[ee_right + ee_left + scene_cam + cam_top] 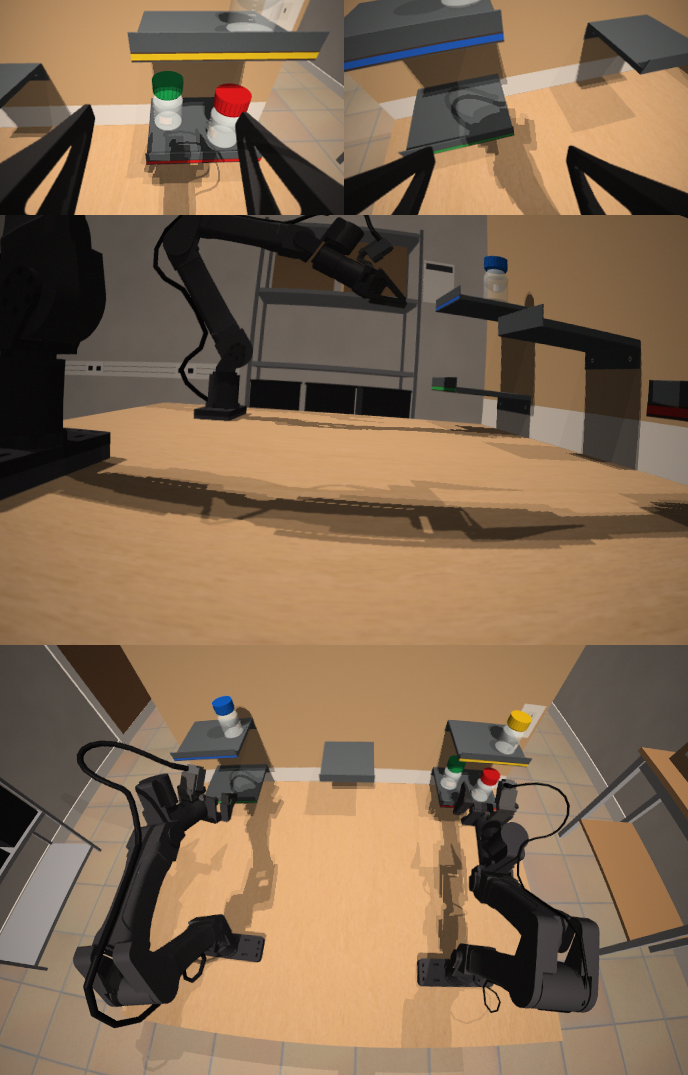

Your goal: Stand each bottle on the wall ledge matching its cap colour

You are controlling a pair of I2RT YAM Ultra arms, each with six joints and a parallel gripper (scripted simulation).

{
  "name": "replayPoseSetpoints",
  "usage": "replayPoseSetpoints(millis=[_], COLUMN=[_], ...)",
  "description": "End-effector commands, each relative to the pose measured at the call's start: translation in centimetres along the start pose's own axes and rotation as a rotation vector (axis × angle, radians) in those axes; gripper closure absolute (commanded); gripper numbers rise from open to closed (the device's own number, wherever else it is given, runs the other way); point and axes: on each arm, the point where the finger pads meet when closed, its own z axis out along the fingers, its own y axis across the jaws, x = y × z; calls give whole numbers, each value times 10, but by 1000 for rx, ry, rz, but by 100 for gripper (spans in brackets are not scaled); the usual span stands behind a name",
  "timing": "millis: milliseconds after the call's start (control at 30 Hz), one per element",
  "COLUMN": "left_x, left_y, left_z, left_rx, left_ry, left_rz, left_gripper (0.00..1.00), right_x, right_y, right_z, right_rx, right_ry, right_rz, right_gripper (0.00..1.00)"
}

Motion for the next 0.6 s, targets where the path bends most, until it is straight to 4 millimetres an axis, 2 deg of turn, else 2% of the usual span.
replayPoseSetpoints(millis=[0, 167, 367, 567], left_x=[-26, -13, 6, 2], left_y=[16, 21, 16, 16], left_z=[-5, -10, -9, -11], left_rx=[-146, -218, -223, -222], left_ry=[-137, -194, -188, -196], left_rz=[-45, -123, -144, -140], left_gripper=[0, 0, 0, 0], right_x=[-1, 13, 12, 12], right_y=[1, 5, 5, 6], right_z=[0, -3, -2, -2], right_rx=[8, 1, -1, -3], right_ry=[-32, 1, 0, 0], right_rz=[9, 11, 11, 11], right_gripper=[0, 0, 0, 0])
